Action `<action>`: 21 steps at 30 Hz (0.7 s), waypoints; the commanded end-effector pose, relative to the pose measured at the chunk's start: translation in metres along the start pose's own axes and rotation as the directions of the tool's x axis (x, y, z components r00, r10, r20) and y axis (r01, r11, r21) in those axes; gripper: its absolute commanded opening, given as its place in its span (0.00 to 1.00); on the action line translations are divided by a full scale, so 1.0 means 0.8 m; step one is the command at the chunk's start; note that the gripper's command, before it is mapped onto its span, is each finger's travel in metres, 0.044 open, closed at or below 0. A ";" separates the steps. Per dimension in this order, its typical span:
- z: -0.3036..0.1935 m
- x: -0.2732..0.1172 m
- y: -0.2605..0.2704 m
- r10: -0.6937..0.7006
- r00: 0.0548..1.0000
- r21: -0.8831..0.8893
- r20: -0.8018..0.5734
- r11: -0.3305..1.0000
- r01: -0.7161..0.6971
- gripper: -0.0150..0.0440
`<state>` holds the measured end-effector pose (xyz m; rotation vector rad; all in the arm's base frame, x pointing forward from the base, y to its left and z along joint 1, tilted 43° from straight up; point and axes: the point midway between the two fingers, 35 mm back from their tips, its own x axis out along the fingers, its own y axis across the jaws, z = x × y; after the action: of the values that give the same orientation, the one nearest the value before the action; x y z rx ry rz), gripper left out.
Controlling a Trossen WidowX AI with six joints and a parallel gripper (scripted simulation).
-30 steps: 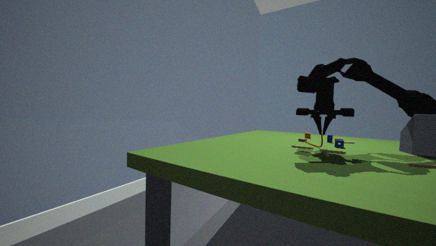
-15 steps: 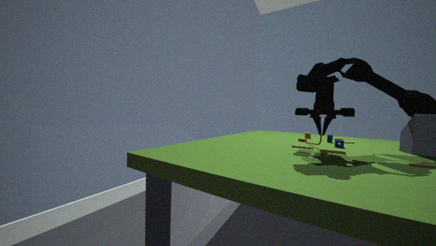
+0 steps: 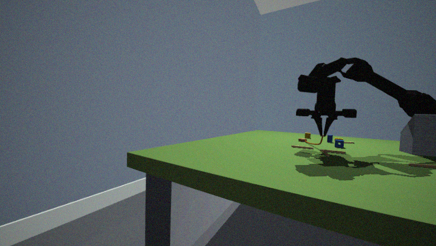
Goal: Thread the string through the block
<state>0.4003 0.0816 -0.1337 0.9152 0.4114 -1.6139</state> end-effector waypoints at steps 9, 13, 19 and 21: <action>0.005 0.013 -0.013 -0.003 1.000 0.003 -0.003 1.000 0.003 0.25; 0.007 0.017 -0.017 -0.003 1.000 0.003 -0.003 1.000 0.003 0.25; 0.011 0.024 -0.023 -0.004 1.000 0.003 -0.003 1.000 0.004 0.25; 0.012 0.026 -0.025 -0.004 1.000 0.003 -0.003 1.000 0.004 0.25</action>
<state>0.3809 0.0687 -0.1465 0.9199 0.4088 -1.6204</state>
